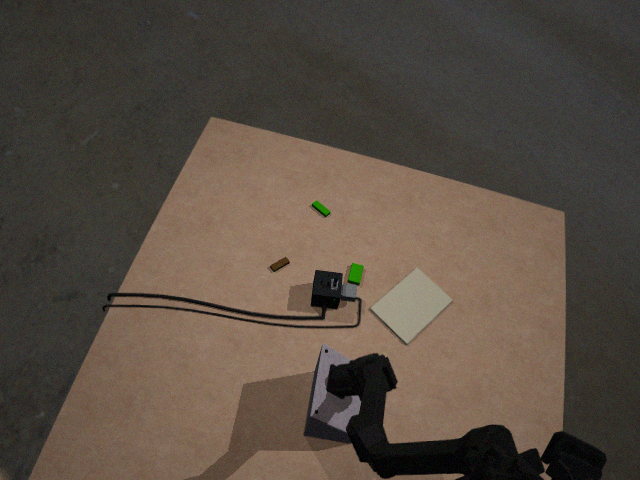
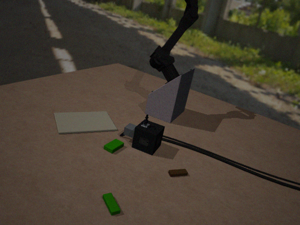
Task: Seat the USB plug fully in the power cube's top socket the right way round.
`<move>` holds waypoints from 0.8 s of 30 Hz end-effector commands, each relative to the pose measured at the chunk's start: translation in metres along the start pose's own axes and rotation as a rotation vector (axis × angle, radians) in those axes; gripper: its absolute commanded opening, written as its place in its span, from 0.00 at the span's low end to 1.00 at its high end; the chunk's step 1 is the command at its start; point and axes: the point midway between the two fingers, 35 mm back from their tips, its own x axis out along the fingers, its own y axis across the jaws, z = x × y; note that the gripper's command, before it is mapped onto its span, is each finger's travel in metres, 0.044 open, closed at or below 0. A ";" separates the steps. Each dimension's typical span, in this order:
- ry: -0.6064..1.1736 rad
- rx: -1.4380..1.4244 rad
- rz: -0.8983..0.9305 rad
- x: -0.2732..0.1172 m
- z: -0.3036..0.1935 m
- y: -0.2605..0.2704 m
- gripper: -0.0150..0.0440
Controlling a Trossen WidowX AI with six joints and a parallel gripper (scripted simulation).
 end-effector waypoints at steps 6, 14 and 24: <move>0.171 0.002 0.163 -0.029 -0.071 0.066 1.00; 0.443 0.129 0.342 -0.096 -0.156 0.148 1.00; 0.782 0.289 0.655 -0.229 -0.217 0.272 1.00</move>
